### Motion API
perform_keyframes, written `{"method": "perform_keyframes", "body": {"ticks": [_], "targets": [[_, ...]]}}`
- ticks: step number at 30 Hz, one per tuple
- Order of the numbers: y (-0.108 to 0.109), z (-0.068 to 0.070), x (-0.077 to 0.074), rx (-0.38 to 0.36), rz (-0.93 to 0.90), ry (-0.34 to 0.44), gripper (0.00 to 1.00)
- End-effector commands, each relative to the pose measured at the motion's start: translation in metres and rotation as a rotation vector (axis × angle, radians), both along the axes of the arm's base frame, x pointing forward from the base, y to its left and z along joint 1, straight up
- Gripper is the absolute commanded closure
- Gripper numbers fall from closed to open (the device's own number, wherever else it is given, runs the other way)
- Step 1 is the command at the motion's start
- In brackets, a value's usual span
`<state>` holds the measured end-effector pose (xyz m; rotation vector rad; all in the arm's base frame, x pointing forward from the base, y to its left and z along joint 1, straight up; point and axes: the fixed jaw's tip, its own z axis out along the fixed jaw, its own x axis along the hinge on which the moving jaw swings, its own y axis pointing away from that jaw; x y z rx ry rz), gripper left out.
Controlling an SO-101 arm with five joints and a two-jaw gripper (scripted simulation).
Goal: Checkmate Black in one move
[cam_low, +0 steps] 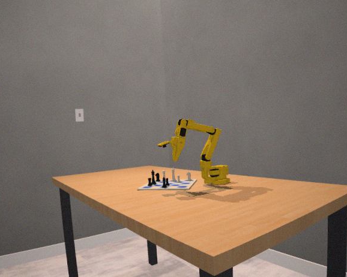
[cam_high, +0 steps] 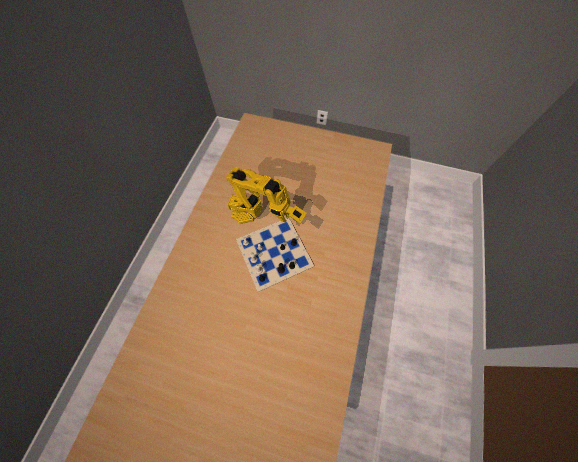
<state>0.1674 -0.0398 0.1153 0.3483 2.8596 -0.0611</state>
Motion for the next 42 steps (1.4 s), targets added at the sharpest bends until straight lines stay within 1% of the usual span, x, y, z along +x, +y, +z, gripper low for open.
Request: {"method": "perform_keyframes", "body": {"ticks": [1,6,42], "targets": [[0.0047,-0.0083,0.0074,0.032,0.043,0.123,0.98],[0.0068,-0.0123,0.0099,0.04,0.058,0.157,1.0],[0.0087,-0.0166,0.0072,0.047,0.066,0.186,1.0]]}}
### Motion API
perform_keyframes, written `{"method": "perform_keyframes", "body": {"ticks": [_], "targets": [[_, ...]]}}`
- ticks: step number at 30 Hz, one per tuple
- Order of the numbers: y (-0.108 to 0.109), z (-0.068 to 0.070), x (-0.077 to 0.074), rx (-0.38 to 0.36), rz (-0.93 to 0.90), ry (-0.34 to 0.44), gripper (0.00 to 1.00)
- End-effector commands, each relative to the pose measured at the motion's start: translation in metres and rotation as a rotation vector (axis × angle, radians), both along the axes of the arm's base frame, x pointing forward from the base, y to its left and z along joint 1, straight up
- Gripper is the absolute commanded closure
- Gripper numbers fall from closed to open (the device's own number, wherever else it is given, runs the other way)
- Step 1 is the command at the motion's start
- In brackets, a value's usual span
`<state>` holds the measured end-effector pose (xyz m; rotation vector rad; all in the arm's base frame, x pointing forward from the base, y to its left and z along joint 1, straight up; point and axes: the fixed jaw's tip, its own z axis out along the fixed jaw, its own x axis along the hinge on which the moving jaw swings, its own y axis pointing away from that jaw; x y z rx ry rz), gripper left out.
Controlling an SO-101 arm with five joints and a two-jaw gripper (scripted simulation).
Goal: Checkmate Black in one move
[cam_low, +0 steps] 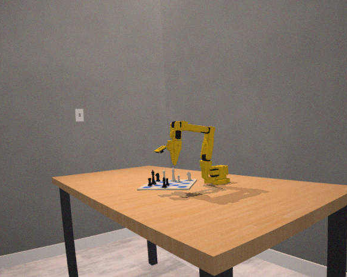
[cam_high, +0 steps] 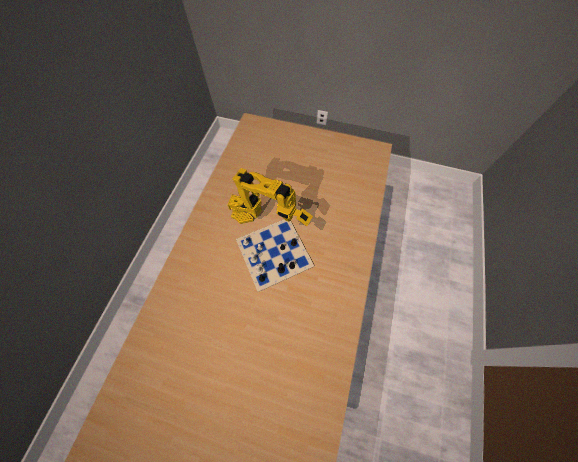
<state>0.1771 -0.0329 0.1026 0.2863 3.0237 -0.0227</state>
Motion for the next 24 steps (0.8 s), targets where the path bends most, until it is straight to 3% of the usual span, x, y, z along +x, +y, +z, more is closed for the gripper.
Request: {"method": "perform_keyframes", "body": {"ticks": [1,8,17,24], "targets": [[0.002,-0.004,-0.002,0.008,0.013,0.032,1.0],[0.002,-0.006,-0.002,0.01,0.013,0.043,1.0],[0.002,-0.021,-0.002,0.019,0.013,0.081,1.0],[0.002,-0.045,-0.001,0.019,0.013,0.081,1.0]]}}
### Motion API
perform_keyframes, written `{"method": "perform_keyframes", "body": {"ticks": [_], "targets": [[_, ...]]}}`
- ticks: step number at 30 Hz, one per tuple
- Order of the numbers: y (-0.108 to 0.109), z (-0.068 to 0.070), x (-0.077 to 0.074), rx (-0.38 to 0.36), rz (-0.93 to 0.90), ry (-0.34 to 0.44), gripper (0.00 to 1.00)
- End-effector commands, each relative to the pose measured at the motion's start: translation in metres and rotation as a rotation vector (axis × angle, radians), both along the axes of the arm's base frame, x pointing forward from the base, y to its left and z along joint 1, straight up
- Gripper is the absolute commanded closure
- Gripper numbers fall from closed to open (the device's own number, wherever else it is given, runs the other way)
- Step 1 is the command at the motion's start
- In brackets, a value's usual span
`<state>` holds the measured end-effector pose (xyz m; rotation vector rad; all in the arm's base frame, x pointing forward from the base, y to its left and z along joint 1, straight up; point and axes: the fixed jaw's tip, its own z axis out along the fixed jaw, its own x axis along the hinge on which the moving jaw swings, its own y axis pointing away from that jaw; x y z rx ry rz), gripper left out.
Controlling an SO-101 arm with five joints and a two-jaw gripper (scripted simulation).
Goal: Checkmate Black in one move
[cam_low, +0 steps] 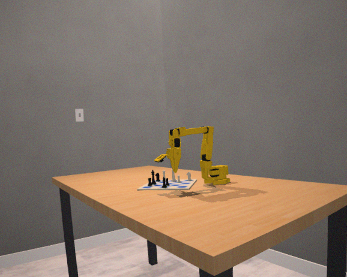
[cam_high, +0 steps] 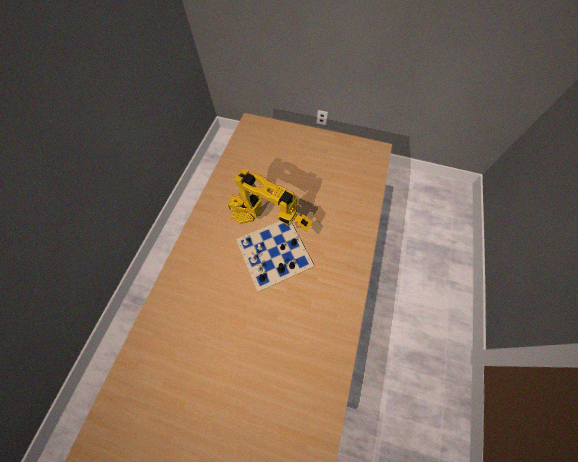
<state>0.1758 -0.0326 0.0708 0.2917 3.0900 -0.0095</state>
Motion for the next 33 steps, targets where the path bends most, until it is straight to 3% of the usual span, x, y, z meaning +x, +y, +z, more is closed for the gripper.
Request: {"method": "perform_keyframes", "body": {"ticks": [1,8,33], "targets": [[0.001,-0.017,0.0,0.004,0.012,0.016,1.0],[0.001,-0.036,0.0,0.005,0.012,0.016,1.0],[0.002,-0.045,-0.004,0.005,0.014,0.016,1.0]]}}
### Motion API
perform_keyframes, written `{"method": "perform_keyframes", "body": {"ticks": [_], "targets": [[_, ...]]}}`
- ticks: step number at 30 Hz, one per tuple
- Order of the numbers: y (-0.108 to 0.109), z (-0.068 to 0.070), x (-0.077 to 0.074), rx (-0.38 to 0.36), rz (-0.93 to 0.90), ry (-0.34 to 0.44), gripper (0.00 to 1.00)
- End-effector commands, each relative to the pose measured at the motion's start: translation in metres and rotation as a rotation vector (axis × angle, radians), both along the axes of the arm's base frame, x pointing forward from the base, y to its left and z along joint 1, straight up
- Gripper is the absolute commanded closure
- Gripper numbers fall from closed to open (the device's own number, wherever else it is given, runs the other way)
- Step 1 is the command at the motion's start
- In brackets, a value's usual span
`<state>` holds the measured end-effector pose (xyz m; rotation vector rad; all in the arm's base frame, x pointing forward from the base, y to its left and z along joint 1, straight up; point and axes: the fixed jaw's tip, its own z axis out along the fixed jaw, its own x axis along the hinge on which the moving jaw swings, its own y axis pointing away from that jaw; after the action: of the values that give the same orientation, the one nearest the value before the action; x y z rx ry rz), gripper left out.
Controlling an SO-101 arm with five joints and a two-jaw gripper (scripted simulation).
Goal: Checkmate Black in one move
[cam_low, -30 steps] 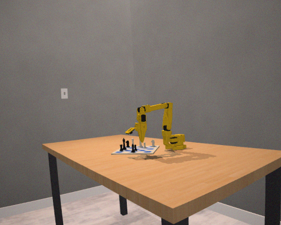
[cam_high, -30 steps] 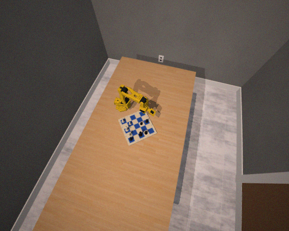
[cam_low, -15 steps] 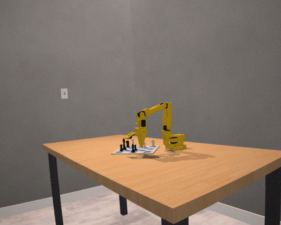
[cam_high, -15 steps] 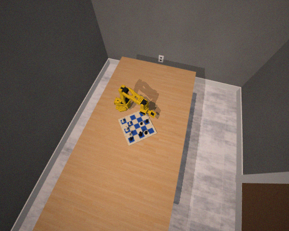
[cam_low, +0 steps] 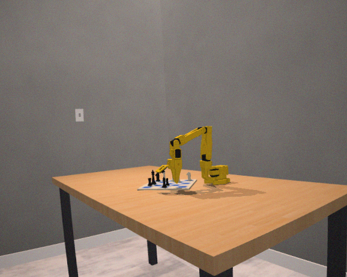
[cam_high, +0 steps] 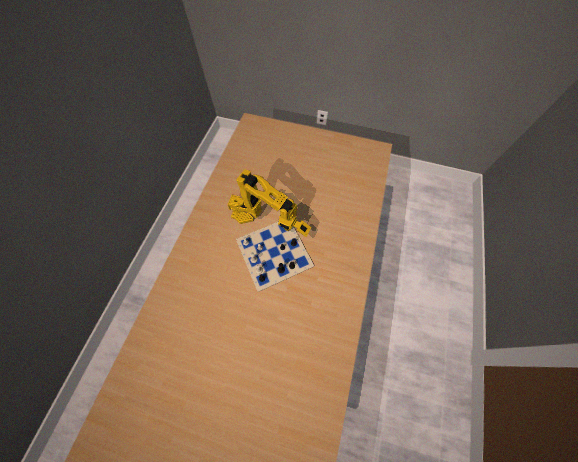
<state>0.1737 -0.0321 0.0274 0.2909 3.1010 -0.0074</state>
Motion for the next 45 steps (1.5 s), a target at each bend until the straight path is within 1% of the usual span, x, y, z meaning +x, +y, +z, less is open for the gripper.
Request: {"method": "perform_keyframes", "body": {"ticks": [1,31,36,43,45], "targets": [[0.002,-0.002,-0.002,0.002,0.013,0.006,1.0],[0.002,-0.001,-0.002,0.002,0.013,0.006,1.0],[0.002,0.01,-0.002,0.002,0.013,0.005,1.0],[0.002,0.038,-0.002,0.002,0.013,0.005,1.0],[0.002,0.038,-0.002,0.002,0.013,0.005,1.0]]}}
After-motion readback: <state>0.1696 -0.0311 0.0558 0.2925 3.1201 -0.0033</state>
